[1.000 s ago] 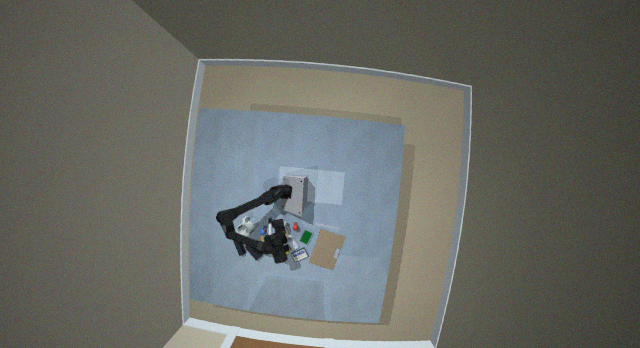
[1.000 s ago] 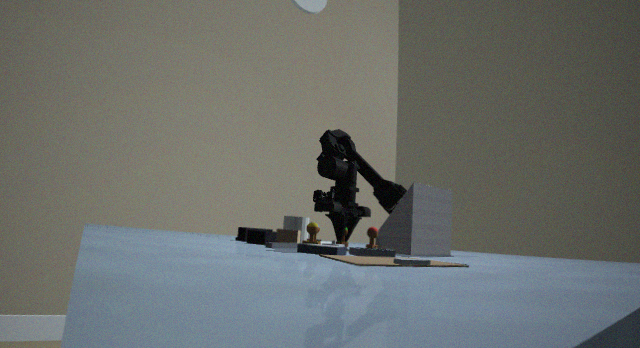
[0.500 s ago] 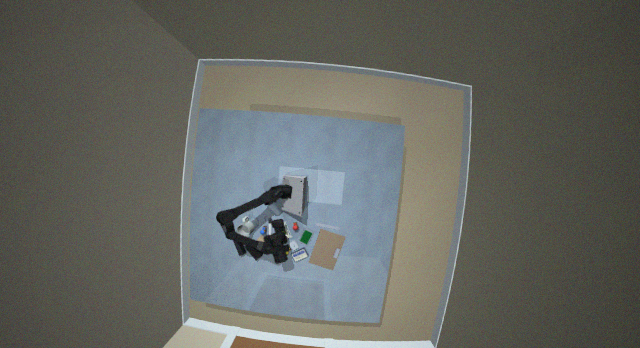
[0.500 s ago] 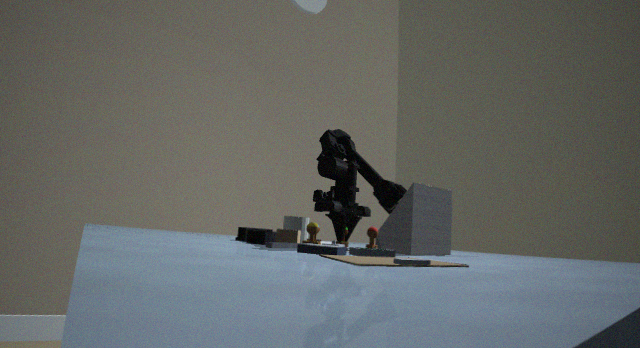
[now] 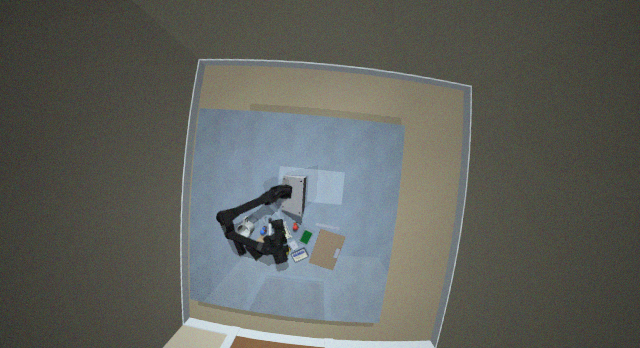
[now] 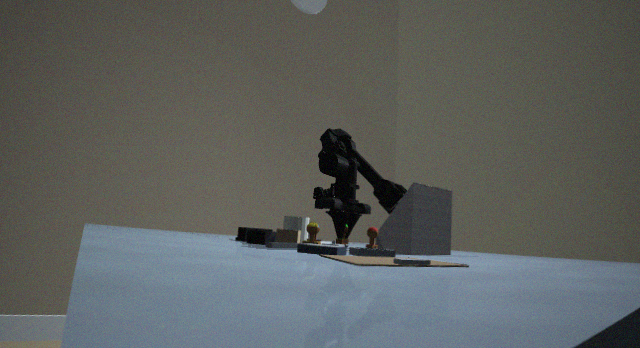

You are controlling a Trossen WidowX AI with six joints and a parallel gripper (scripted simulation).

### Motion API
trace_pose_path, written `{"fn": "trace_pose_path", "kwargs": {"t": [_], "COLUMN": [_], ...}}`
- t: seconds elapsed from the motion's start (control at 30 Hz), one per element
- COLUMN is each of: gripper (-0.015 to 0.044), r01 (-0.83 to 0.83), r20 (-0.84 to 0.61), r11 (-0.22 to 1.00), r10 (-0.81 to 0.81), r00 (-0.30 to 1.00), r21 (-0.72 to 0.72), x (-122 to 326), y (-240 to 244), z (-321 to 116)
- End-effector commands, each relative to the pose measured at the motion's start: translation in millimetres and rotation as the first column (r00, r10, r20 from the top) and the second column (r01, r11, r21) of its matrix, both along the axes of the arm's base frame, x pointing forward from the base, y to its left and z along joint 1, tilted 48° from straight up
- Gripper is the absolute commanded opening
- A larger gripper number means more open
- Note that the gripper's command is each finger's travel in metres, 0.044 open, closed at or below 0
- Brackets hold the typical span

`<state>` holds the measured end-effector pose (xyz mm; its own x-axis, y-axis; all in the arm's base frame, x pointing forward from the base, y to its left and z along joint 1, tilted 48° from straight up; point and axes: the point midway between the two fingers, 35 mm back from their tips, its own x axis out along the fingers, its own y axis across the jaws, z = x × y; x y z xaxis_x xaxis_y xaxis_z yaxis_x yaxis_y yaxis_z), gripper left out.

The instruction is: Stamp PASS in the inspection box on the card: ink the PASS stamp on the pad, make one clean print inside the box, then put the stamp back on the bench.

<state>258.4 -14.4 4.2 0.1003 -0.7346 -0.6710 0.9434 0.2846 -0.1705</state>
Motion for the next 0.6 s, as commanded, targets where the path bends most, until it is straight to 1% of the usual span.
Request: {"fn": "trace_pose_path", "kwargs": {"t": [0.0,0.57], "gripper": [0.0000,0.0000], "r01": [0.002,0.002], "r20": [0.006,0.005], "r11": [1.000,1.000], "r10": [-0.002,-0.002], "r00": [1.000,1.000], "r21": [0.006,0.010], "x": [0.9,-0.7], "y": [5.3,25.6], "z": [3.5,20.8]}}
